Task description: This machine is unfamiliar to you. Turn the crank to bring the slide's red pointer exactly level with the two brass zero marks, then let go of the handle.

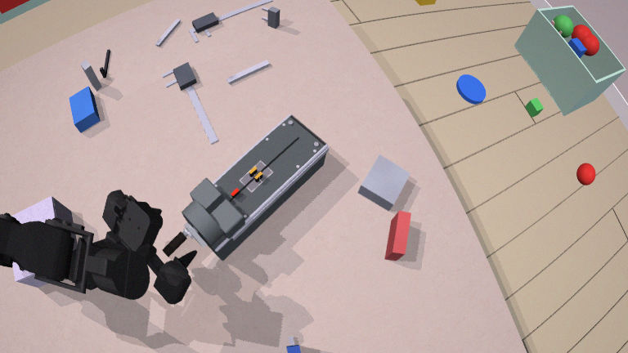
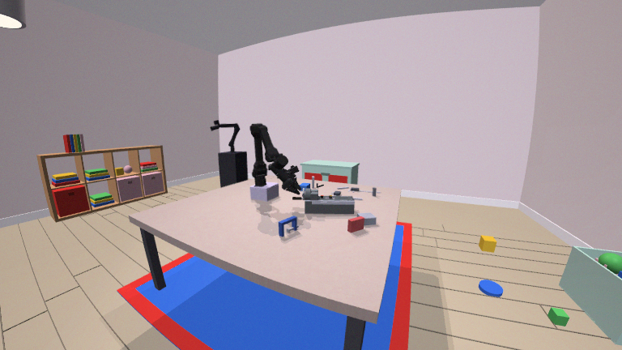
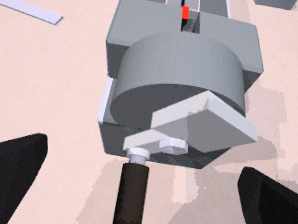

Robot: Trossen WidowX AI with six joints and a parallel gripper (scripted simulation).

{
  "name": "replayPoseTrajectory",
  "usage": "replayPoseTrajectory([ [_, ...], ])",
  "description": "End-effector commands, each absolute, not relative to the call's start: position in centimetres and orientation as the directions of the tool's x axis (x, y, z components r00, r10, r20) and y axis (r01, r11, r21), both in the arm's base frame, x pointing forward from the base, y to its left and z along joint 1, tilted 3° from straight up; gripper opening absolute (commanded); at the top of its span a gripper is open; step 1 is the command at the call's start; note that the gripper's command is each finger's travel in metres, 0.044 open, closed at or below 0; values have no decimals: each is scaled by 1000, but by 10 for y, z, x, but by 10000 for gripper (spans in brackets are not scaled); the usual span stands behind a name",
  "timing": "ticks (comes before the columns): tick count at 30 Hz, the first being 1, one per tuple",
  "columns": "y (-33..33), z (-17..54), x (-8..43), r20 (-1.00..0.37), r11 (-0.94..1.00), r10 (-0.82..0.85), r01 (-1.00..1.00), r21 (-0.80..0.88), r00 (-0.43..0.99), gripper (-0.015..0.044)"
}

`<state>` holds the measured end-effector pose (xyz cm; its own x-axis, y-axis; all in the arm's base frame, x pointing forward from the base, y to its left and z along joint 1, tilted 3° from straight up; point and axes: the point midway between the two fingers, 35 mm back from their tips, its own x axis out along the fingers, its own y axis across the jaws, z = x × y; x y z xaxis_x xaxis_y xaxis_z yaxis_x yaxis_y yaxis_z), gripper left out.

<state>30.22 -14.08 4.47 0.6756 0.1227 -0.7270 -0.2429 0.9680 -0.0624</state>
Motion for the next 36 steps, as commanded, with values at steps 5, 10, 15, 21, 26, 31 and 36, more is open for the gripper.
replayPoseTrajectory([
  [5,-140,32,301,-728,970,130,-239,-48,673,440],
  [10,-141,23,301,-728,970,130,-239,-48,673,440],
  [15,-142,15,301,-728,970,130,-239,-48,673,440],
  [21,-142,6,301,-729,970,130,-239,-48,673,440],
  [26,-142,-2,300,-729,970,130,-239,-48,672,440],
  [31,-142,-10,299,-729,970,130,-239,-48,672,440],
  [36,-142,-17,298,-729,970,130,-239,-47,672,440],
])
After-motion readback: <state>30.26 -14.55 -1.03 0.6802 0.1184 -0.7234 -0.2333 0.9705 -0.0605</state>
